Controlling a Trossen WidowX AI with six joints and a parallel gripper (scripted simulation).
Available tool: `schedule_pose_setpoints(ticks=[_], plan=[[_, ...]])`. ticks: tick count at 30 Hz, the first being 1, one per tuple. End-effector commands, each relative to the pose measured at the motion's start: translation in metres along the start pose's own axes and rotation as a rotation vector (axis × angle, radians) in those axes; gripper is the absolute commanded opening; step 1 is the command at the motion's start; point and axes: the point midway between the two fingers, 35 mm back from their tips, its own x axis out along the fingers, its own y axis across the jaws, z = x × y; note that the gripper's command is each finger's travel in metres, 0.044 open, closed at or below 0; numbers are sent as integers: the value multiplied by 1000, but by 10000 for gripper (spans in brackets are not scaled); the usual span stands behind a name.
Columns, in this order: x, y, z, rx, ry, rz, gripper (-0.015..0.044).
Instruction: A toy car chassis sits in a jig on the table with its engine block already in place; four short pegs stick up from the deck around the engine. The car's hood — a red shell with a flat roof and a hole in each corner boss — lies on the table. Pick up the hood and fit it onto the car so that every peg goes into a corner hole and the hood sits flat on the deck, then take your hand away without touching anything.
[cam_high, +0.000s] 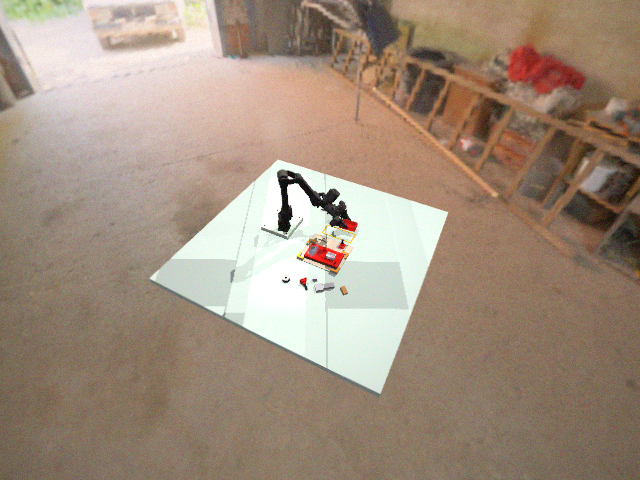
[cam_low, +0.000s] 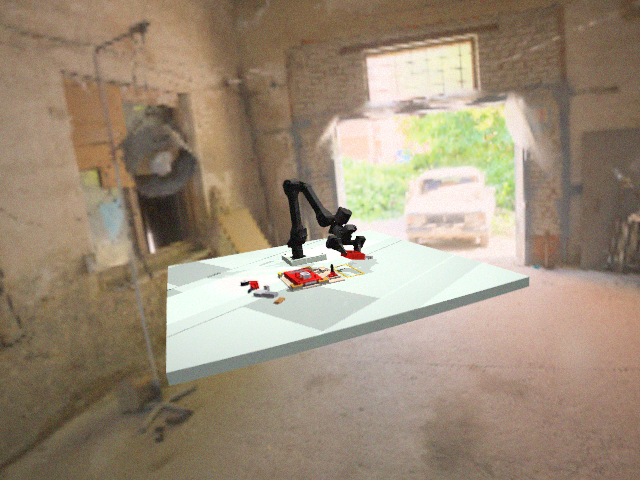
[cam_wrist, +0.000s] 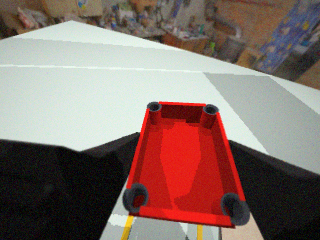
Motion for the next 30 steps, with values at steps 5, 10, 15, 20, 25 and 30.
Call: schedule_pose_setpoints(ticks=[5,10,15,20,25,30], plan=[[0,0,0,-157,-3,-4,0],[0,0,0,-261,-2,-4,0],[0,0,0,-366,-2,-4,0],[0,0,0,-470,-2,-4,0],[0,0,0,-575,-2,-4,0],[0,0,0,-679,-2,-5,0]])
